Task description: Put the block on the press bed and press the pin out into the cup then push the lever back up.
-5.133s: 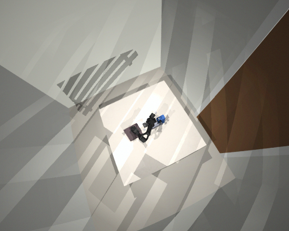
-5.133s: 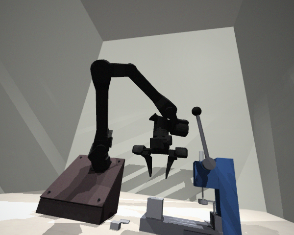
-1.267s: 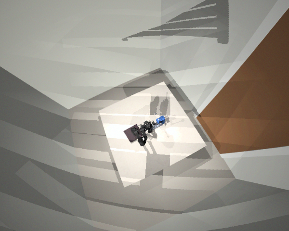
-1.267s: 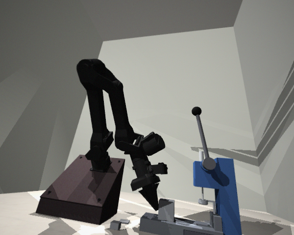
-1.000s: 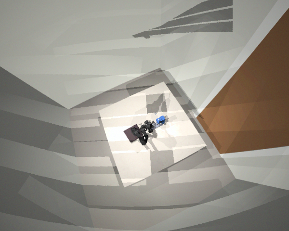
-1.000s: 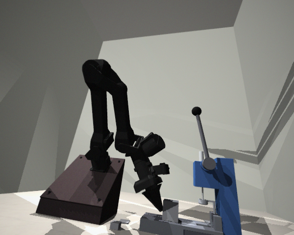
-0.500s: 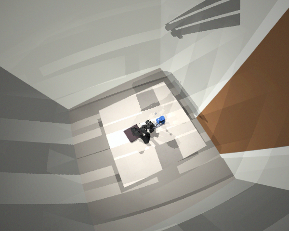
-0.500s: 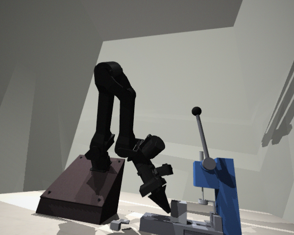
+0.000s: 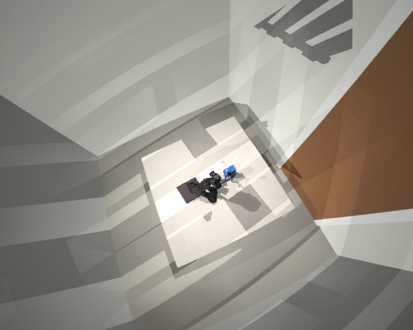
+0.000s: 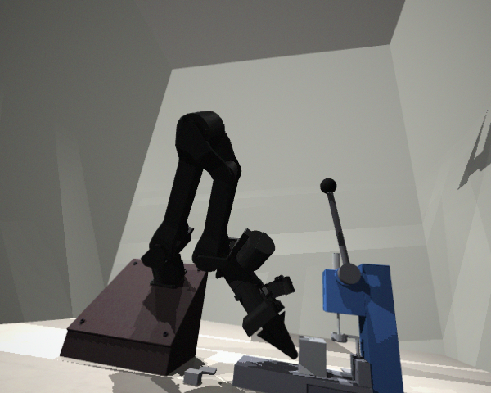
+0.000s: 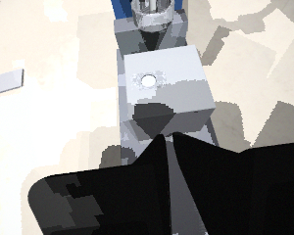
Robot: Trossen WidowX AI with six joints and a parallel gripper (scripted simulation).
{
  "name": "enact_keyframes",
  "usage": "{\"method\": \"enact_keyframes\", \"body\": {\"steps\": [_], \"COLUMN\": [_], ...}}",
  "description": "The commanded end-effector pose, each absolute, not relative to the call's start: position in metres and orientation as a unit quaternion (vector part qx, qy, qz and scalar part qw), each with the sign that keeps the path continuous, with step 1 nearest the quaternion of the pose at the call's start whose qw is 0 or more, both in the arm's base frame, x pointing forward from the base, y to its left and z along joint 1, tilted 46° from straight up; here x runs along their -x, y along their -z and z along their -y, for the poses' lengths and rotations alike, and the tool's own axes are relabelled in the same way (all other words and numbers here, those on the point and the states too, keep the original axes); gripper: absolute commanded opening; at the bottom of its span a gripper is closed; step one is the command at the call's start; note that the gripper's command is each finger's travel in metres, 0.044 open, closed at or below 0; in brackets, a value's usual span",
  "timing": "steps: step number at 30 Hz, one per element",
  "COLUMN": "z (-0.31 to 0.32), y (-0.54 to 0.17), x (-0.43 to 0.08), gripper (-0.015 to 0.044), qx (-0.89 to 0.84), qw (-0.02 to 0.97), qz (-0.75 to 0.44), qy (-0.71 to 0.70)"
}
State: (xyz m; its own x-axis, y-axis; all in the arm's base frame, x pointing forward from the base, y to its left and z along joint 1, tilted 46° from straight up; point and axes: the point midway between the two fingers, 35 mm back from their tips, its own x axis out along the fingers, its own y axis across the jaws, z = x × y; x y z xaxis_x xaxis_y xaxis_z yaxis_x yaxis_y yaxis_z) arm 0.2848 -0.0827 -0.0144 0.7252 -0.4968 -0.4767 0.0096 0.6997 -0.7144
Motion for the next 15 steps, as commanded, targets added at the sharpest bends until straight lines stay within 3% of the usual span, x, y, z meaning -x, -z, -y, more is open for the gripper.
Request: {"method": "enact_keyframes", "body": {"steps": [1, 10, 15], "z": [0.083, 0.083, 0.083], "y": [0.014, 0.014, 0.014], "x": [-0.284, -0.264, -0.264], "gripper": [0.0030, 0.0030, 0.0161], "qx": [0.357, 0.355, 0.355], "qw": [0.856, 0.848, 0.848], "qz": [-0.341, -0.360, -0.360], "qy": [0.149, 0.157, 0.157]}}
